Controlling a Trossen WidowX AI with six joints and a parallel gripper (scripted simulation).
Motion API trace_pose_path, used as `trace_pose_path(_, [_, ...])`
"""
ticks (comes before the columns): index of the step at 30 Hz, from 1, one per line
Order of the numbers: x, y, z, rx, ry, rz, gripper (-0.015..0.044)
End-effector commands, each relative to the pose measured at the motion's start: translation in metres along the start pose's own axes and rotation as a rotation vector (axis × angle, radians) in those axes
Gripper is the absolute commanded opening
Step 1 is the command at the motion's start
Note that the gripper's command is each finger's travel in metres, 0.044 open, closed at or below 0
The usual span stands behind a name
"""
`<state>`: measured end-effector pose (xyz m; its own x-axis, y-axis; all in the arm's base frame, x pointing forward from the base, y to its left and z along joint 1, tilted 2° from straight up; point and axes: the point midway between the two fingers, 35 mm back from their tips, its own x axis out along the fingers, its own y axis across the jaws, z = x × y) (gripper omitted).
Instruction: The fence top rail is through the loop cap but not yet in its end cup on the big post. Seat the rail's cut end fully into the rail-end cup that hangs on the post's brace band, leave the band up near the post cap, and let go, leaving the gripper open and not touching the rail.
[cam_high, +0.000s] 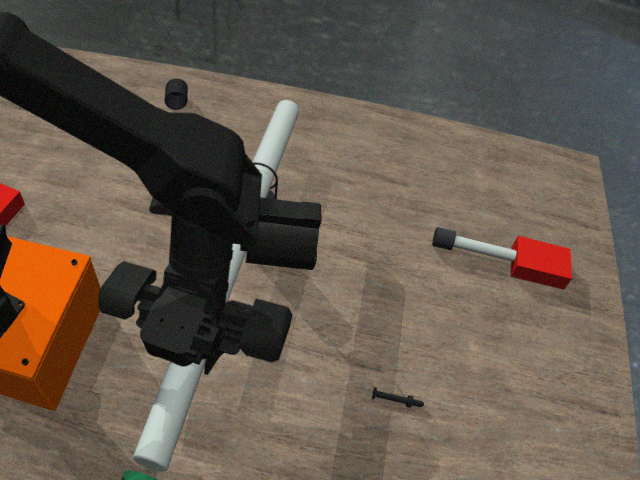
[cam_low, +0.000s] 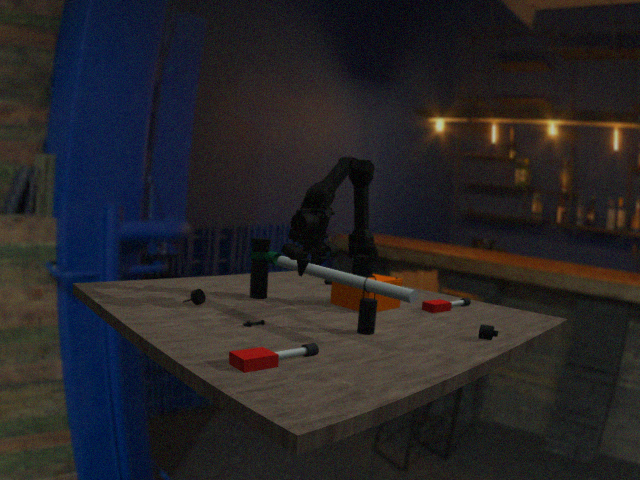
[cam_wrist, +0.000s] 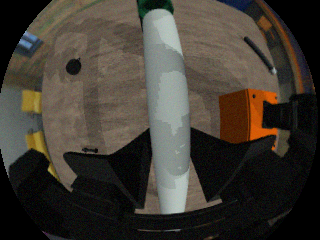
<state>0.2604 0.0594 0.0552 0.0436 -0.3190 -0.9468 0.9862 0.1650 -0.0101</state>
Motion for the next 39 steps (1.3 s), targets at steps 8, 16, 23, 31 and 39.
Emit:
trace_pose_path(8, [-0.006, 0.004, 0.007, 0.0, -0.005, 0.01, 0.0])
trace_pose_path(16, [-0.001, 0.003, 0.015, -0.002, -0.004, 0.003, 0.0])
trace_pose_path(23, [0.004, 0.001, 0.023, -0.004, -0.002, -0.003, 0.0])
trace_pose_path(31, [0.004, 0.001, 0.023, -0.004, -0.002, -0.003, 0.0])
trace_pose_path(39, [0.004, 0.001, 0.023, -0.004, -0.002, -0.003, 0.0])
